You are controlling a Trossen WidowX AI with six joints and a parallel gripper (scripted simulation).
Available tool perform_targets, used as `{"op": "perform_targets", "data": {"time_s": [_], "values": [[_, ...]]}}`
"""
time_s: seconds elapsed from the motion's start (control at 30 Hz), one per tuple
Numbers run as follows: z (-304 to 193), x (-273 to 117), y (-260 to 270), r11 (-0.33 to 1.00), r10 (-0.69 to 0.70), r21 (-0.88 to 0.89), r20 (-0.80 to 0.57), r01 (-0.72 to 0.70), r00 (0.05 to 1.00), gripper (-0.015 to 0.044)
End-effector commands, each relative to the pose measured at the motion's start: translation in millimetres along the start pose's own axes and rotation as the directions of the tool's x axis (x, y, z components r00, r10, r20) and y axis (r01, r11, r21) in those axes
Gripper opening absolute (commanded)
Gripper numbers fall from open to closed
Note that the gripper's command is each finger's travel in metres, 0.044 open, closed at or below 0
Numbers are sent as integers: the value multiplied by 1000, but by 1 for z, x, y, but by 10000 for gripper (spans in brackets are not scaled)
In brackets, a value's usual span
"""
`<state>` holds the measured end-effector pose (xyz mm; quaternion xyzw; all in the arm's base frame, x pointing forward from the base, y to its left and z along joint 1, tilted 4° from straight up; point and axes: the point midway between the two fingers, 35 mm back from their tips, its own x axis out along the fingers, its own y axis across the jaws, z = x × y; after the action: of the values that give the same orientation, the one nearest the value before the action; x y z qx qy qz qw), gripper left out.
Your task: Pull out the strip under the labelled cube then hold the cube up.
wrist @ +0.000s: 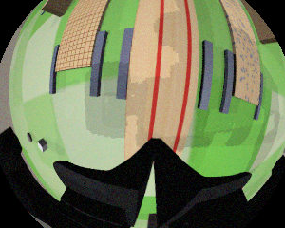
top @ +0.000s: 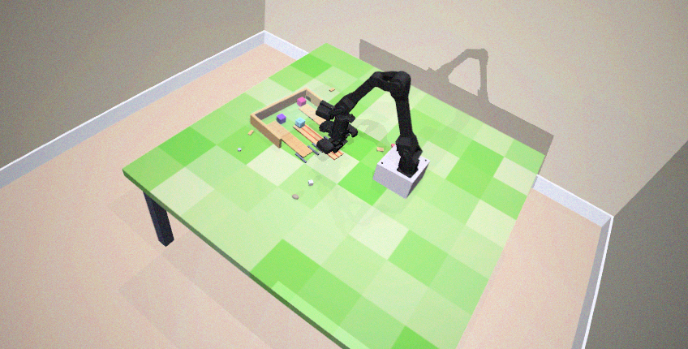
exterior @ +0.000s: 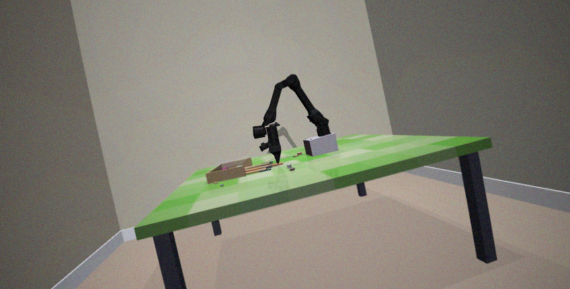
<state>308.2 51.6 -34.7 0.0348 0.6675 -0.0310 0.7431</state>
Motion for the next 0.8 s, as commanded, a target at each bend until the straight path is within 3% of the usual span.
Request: {"op": "perform_targets", "data": {"time_s": [0.0, 0.77], "values": [[-13, 4, -1, 1000, -8, 1, -23, 8, 1000, 0], [-47, 3, -1, 1000, -8, 1, -25, 8, 1000, 0]]}}
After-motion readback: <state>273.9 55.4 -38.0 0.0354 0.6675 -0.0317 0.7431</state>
